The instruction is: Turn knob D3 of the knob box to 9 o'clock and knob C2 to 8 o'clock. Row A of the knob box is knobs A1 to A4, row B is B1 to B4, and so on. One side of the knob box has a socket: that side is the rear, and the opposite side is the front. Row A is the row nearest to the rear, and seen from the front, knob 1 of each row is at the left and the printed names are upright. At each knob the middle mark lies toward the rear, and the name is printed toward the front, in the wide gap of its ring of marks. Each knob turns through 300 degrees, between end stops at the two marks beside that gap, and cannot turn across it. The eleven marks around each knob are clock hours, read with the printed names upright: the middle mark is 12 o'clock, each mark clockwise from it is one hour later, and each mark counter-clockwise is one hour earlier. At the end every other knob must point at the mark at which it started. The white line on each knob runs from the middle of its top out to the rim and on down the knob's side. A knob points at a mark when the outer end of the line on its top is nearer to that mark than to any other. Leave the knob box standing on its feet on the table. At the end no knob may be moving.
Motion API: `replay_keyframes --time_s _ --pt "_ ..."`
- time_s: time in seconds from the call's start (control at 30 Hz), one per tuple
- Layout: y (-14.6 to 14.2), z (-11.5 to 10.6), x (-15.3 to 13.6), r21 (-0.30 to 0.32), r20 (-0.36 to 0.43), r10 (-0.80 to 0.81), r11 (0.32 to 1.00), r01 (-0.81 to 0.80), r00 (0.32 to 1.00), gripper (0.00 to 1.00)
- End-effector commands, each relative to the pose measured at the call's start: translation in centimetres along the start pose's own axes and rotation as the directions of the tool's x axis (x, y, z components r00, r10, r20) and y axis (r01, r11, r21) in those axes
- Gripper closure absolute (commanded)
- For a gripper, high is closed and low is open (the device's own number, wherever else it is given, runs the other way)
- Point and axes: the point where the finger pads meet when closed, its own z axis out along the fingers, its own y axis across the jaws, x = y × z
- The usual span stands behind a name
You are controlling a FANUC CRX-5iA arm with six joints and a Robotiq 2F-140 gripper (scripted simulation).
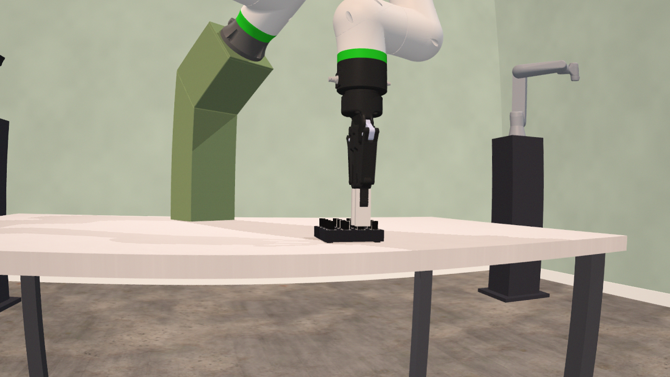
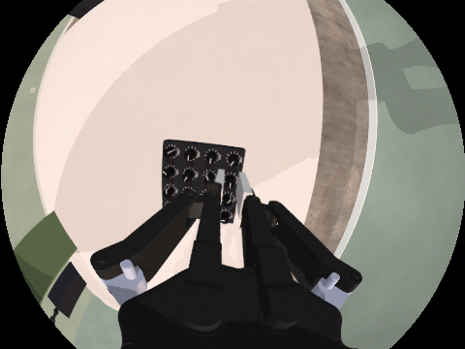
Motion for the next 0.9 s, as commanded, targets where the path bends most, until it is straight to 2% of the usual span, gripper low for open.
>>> replay_keyframes --time_s 0.0,0.3,0.7,0.87 --pt "0.0 0.0 0.0 0.0 0.0 0.0 1.0 0.0 1.0 0.88" --pt "0.0 -0.3 0.0 0.0 0.0 0.0 1.0 0.0 1.0 0.88" --pt "0.0 -3.2 0.0 0.0 0.0 0.0 1.0 0.0 1.0 0.88" --pt "0.0 -3.7 0.0 0.0 0.0 0.0 1.0 0.0 1.0 0.88"
